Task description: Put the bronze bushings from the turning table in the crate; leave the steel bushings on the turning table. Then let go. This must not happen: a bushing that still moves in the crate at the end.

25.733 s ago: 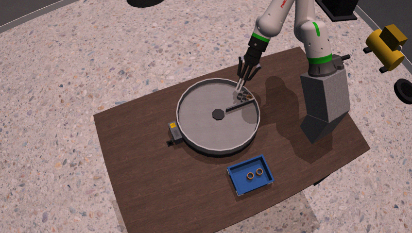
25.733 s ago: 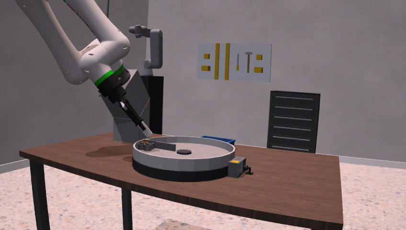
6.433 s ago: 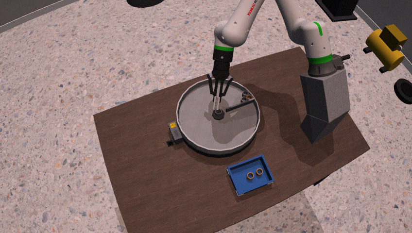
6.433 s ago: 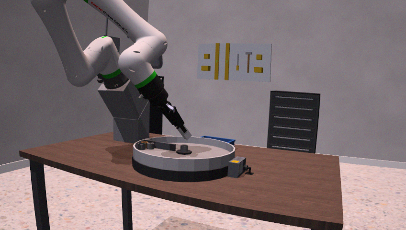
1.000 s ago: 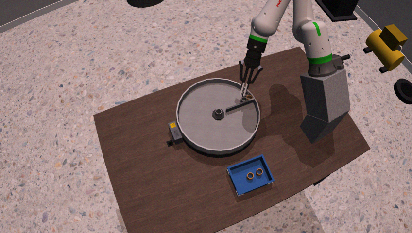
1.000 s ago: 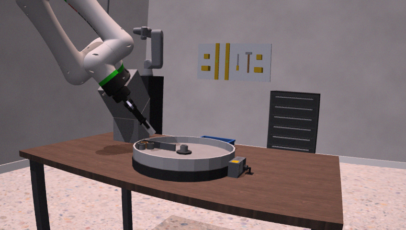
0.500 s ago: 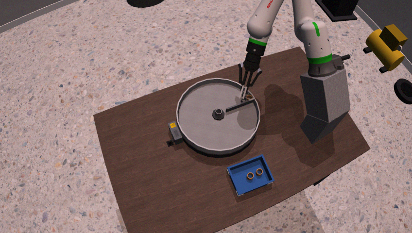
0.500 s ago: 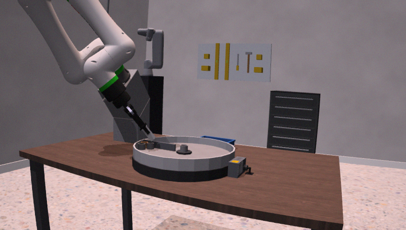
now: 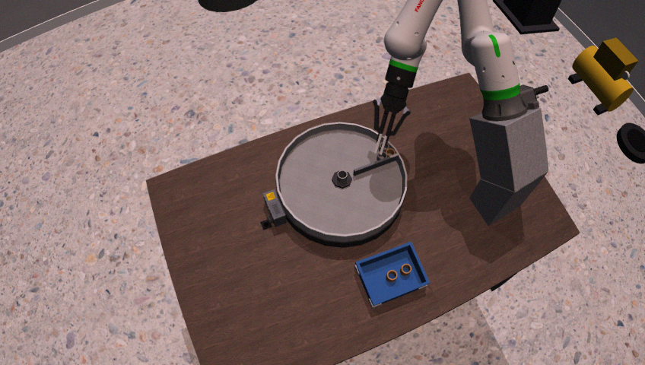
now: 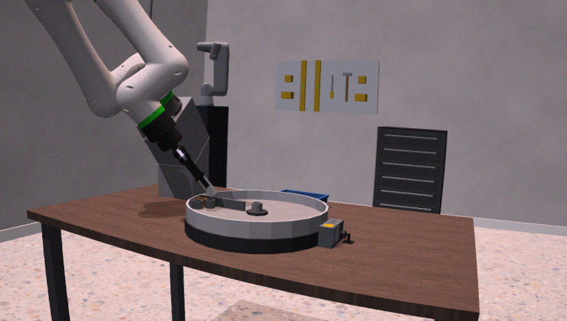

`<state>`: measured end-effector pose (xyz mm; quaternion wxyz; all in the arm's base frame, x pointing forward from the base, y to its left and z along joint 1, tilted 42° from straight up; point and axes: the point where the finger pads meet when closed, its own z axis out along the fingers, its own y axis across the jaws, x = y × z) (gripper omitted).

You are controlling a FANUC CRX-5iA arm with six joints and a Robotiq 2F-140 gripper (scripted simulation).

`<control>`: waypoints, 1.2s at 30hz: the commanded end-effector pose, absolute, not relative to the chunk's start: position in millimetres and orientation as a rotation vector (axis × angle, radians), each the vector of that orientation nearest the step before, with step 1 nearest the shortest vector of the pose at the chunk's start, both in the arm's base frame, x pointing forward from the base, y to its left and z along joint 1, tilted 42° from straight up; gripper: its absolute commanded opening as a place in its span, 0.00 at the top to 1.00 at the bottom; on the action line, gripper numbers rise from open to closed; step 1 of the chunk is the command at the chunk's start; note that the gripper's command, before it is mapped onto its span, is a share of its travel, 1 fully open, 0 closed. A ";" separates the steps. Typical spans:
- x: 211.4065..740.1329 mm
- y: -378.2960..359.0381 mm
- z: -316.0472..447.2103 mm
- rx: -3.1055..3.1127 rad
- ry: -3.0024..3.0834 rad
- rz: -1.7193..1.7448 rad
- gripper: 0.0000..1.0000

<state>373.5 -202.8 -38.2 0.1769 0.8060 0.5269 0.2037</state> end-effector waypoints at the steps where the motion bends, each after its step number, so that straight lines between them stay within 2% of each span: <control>1: 373.7 -202.7 -38.1 2.281 1.492 0.577 0.94; 36: 375.0 -208.0 -44.2 2.281 1.492 0.577 0.94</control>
